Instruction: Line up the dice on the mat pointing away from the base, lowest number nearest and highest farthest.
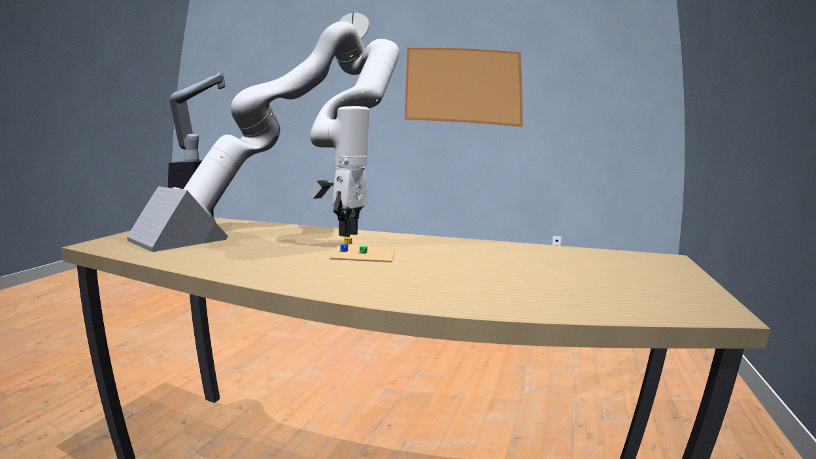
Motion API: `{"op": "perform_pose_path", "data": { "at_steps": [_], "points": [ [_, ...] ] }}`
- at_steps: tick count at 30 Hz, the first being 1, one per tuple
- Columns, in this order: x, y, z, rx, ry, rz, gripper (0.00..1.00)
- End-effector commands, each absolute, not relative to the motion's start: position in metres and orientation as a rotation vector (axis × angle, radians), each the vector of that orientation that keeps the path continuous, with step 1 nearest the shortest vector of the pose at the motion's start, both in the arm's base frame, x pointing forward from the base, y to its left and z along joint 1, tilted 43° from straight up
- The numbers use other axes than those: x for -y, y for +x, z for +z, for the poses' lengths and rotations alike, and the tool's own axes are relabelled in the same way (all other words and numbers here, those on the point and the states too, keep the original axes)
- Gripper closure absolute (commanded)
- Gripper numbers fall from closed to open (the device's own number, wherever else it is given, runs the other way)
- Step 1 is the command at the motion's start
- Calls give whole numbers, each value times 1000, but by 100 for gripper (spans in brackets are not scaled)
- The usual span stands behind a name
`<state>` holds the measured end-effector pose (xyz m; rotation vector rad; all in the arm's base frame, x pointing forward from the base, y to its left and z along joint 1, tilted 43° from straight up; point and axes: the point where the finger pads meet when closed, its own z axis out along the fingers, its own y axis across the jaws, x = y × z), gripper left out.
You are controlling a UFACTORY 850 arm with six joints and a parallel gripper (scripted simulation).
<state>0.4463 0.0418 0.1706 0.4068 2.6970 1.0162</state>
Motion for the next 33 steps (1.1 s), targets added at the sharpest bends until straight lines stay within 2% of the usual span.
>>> {"op": "perform_pose_path", "data": {
  "at_steps": [1,33],
  "points": [
    [-42,447,171,-2696,407,1016,69],
    [-52,452,158,-2696,407,1016,69]
  ]
}}
